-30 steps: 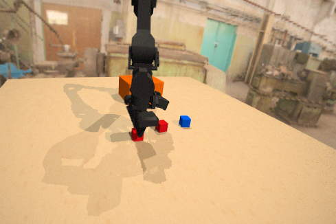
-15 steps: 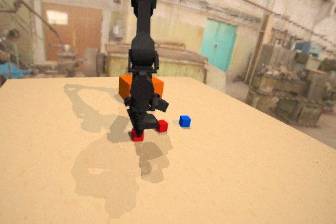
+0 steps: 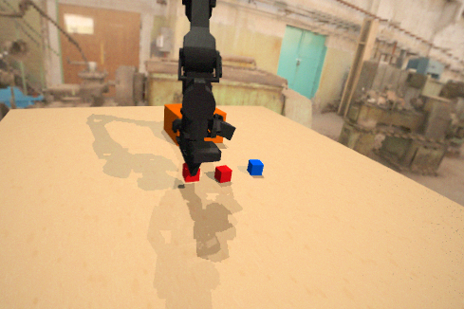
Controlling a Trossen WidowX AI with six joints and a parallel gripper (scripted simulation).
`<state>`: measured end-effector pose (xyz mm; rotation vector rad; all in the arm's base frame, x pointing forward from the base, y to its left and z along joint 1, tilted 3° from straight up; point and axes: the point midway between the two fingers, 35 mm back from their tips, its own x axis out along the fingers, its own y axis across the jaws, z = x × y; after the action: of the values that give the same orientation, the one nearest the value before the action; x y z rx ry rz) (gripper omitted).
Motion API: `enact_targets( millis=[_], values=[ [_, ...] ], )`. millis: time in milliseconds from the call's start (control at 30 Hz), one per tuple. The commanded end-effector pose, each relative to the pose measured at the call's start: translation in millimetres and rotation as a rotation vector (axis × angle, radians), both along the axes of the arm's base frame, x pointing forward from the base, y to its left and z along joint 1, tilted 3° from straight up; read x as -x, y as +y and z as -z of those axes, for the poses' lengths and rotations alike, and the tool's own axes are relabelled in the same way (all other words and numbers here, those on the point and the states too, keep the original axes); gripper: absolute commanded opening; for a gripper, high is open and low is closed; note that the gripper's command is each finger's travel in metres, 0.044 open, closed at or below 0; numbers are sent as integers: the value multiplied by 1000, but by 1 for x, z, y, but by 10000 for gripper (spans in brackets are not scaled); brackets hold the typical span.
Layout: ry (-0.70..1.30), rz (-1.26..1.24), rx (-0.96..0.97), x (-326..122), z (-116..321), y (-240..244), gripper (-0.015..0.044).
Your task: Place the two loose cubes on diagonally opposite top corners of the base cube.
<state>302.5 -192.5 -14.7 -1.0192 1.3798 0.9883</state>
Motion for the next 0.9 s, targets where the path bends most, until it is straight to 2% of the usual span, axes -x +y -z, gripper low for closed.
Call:
enact_targets(
  millis=[0,567,867],
  values=[
    [-7,2,10,-3,-15,-2,105],
    [-7,2,9,-1,-69,3,105],
    [-11,60,9,-5,-68,17,105]
  ],
)
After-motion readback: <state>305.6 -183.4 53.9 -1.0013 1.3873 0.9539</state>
